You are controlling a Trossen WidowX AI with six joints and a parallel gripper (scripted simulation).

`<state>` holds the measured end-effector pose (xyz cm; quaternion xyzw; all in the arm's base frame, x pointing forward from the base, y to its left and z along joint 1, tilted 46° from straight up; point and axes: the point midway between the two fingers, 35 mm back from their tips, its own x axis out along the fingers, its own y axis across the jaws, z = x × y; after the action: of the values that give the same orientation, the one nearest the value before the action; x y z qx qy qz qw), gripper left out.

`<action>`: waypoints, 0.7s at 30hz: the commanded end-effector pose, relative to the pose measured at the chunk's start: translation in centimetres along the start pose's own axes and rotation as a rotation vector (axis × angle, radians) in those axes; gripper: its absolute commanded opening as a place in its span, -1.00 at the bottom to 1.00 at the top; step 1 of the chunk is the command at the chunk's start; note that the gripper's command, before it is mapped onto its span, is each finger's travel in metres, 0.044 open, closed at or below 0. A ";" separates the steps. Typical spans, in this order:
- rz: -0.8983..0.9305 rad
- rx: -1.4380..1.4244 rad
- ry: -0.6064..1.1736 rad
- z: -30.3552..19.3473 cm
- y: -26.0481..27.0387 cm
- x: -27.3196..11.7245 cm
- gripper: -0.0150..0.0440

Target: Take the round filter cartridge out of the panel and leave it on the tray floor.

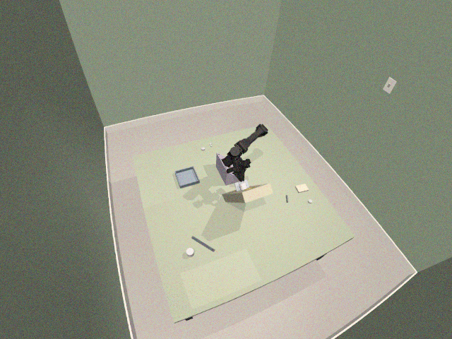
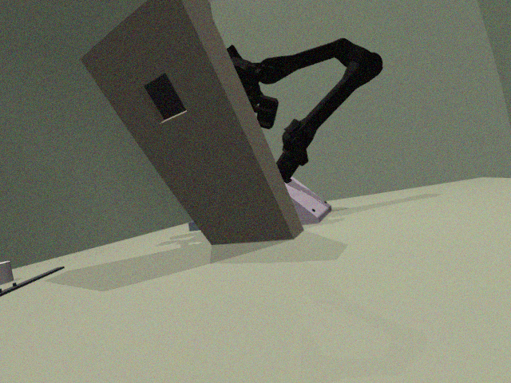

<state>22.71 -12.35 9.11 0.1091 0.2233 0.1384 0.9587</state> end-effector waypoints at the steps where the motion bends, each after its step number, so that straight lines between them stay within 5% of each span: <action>1: 0.000 -0.011 -0.006 1.2 -0.6 -0.2 -0.14; 10: -0.001 -0.012 -0.006 6.3 -4.0 -0.9 -0.14; 21: -0.009 -0.035 -0.010 11.2 -7.2 -5.5 0.84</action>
<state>24.93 -21.53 18.15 0.0905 0.2179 0.1350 0.9623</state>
